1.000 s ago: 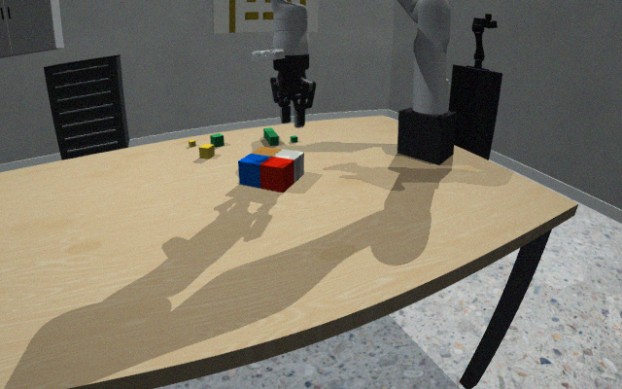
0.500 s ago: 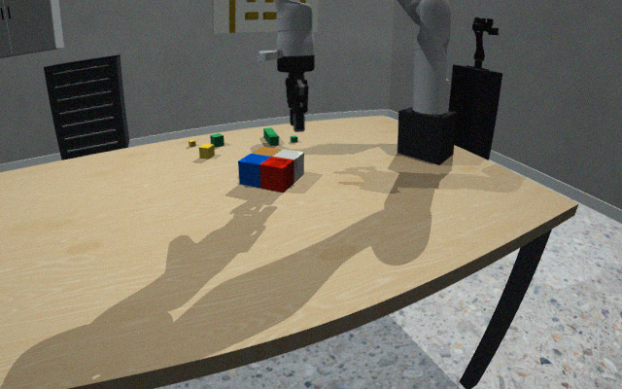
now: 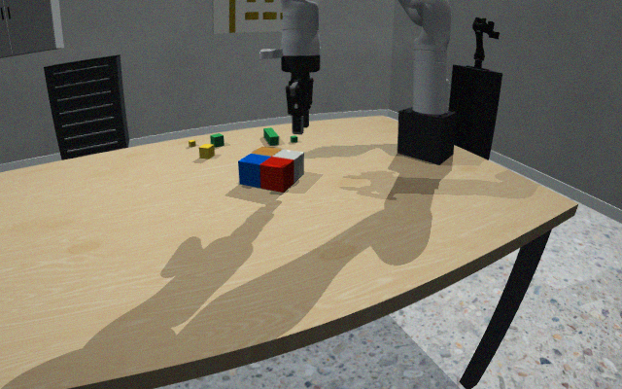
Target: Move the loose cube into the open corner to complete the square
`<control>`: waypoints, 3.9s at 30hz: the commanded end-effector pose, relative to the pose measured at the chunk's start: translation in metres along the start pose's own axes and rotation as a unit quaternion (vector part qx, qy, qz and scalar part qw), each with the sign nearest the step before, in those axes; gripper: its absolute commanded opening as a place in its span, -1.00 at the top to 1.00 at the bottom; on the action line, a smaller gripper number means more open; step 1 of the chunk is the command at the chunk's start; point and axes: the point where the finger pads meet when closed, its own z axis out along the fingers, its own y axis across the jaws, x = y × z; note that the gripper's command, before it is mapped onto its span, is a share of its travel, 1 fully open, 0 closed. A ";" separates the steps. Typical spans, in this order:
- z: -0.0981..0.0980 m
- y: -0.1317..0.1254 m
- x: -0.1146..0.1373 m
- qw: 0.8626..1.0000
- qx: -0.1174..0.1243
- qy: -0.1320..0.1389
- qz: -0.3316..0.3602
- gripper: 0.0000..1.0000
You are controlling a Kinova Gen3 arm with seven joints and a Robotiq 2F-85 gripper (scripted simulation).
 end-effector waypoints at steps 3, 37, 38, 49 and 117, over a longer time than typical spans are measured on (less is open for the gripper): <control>-0.003 -0.011 -0.006 0.999 0.002 0.007 0.045 -0.10; 0.004 -0.016 -0.009 0.996 0.004 0.008 0.089 -0.10; 0.005 -0.016 -0.009 0.996 0.004 0.008 0.089 -0.10; 0.025 -0.016 -0.009 0.996 0.004 0.008 0.089 -0.10; 0.092 -0.017 -0.009 0.996 0.004 0.008 0.089 -0.10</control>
